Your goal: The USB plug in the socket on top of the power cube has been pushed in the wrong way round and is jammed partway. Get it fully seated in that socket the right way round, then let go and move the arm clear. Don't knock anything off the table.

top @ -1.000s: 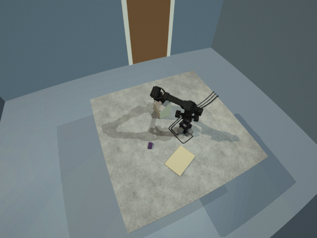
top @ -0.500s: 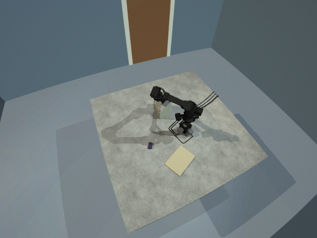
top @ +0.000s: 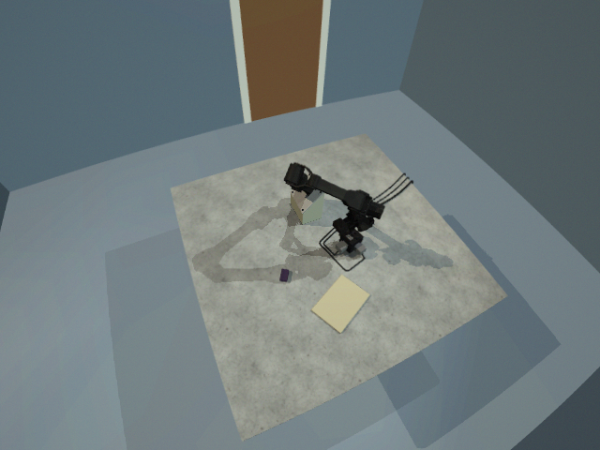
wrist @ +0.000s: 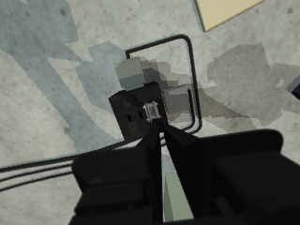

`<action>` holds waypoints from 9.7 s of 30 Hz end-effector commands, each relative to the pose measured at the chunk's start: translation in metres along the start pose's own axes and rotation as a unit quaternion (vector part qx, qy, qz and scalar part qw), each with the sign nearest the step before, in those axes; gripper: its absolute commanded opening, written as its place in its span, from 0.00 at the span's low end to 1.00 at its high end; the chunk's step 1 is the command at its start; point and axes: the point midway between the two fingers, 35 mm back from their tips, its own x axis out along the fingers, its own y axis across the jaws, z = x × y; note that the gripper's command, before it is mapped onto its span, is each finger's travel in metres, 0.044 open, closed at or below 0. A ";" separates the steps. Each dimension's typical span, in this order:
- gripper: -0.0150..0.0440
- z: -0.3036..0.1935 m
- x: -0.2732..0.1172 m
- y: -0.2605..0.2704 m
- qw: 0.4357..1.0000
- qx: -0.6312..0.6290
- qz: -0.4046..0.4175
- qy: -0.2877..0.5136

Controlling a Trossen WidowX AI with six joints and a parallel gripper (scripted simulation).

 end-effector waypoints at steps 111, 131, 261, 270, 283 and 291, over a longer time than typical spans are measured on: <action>0.25 -0.001 0.004 0.002 0.657 -0.754 0.009 -0.008; 0.25 -0.001 0.007 0.003 0.658 -0.753 0.014 -0.012; 0.25 -0.002 0.022 0.005 0.661 -0.750 0.030 -0.025; 0.25 -0.002 0.023 0.005 0.661 -0.750 0.030 -0.025; 0.25 -0.002 0.025 0.005 0.661 -0.750 0.030 -0.025; 0.25 -0.002 0.026 0.005 0.661 -0.750 0.030 -0.025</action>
